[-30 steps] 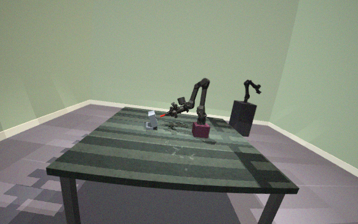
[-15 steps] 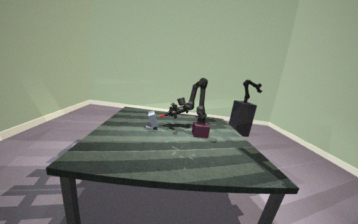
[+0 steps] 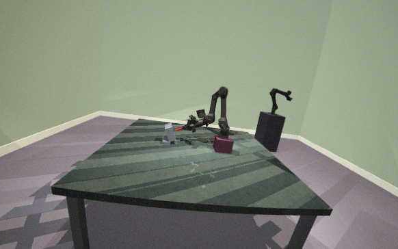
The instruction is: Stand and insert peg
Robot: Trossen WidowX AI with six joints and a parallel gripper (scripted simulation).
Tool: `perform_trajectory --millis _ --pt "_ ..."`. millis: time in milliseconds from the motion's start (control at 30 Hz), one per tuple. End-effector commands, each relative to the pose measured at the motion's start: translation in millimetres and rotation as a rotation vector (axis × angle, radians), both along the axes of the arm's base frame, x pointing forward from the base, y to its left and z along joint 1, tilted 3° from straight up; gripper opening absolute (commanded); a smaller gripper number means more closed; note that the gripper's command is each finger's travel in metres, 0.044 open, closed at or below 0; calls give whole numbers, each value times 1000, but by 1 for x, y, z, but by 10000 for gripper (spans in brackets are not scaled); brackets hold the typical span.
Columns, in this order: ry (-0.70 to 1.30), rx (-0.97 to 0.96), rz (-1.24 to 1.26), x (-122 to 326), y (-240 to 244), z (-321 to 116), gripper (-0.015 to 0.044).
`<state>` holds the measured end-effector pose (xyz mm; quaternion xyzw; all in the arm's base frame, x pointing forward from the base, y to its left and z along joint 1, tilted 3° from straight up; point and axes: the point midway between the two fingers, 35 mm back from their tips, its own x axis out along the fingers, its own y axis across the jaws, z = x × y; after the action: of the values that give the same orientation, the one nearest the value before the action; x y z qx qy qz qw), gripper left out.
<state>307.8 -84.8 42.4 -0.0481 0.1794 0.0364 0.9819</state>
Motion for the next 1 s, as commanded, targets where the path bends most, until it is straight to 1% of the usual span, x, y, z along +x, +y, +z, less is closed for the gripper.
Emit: perform_trajectory --millis 0,300,967 --pt "-2 2 -2 6 1 -3 0" --pt "-3 2 -2 16 2 -7 0" --pt "-3 -1 0 13 2 -6 0"
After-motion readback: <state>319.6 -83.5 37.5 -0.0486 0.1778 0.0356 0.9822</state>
